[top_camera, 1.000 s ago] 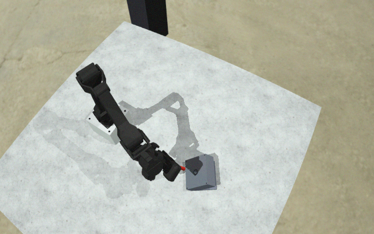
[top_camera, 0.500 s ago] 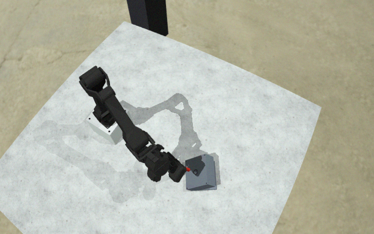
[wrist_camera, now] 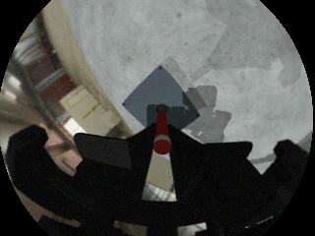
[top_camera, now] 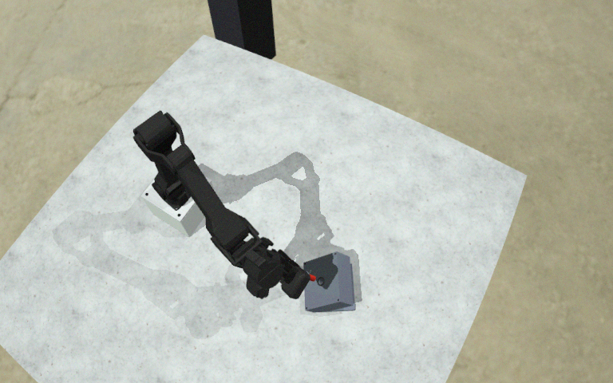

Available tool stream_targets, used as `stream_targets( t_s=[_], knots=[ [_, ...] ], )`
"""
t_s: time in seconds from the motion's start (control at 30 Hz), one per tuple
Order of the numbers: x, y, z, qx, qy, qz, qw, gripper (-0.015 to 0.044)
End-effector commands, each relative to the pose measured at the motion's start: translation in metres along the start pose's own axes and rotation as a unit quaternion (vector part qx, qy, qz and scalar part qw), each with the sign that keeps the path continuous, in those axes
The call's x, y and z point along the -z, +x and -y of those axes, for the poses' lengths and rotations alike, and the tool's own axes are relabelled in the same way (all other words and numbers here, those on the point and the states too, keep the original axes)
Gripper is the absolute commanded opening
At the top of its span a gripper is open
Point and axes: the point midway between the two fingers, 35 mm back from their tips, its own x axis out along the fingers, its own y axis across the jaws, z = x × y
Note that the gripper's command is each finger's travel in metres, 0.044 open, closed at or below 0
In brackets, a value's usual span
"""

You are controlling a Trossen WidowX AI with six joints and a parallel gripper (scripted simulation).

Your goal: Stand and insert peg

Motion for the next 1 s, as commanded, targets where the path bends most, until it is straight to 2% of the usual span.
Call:
stream_targets(
  t_s=[0.0, 0.43, 0.97],
  knots=[
    [-0.001, 0.005, 0.0, 0.0, 0.002, 0.002, 1.0, 0.0],
    [-0.001, 0.023, 0.001, 0.0, 0.001, 0.001, 1.0, 0.0],
    [-0.001, 0.018, 0.002, 0.002, 0.0, 0.0, 1.0, 0.0]
  ],
)
